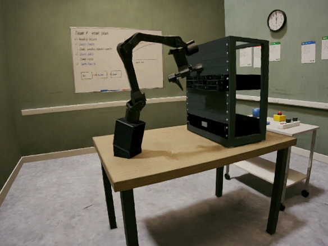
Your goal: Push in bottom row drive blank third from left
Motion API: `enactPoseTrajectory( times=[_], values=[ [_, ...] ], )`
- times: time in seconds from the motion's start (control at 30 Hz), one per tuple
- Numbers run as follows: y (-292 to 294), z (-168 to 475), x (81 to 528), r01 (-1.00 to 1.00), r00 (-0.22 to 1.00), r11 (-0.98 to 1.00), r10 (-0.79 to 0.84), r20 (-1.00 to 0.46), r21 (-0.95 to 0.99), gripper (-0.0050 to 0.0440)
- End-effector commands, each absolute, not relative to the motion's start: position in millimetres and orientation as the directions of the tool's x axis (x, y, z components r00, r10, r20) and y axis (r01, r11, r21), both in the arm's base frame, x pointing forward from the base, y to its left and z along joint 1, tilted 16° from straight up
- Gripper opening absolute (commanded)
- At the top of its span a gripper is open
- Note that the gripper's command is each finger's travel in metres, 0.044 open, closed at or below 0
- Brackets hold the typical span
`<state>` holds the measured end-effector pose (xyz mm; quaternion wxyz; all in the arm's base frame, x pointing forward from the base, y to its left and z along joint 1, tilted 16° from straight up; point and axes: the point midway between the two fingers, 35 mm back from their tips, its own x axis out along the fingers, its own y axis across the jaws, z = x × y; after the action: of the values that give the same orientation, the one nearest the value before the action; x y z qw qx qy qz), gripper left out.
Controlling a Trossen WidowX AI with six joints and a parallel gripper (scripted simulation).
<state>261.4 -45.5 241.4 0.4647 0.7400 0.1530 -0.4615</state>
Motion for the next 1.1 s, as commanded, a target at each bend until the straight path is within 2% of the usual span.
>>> enactPoseTrajectory(
  times=[0.0, 0.17, 0.23, 0.6, 0.73, 0.8, 1.07],
  values=[
    [-40.0, 243.9, 255.2, 0.610, 0.622, -0.453, -0.234, -0.747, 0.650, 0.0440],
    [-33.3, 239.2, 250.0, 0.544, 0.720, -0.360, -0.264, -0.642, 0.758, 0.0440],
    [-33.3, 239.2, 250.0, 0.544, 0.720, -0.360, -0.264, -0.642, 0.758, 0.0440],
    [-18.0, 229.1, 237.1, 0.326, 0.894, -0.133, -0.279, -0.351, 0.936, 0.0440],
    [-12.7, 225.1, 232.8, 0.241, 0.932, -0.056, -0.266, -0.247, 0.969, 0.0440],
    [-12.7, 225.1, 232.8, 0.241, 0.932, -0.056, -0.266, -0.247, 0.969, 0.0440],
    [-1.3, 215.1, 225.5, 0.059, 0.977, 0.096, -0.208, -0.038, 0.994, 0.0440]
  ],
)
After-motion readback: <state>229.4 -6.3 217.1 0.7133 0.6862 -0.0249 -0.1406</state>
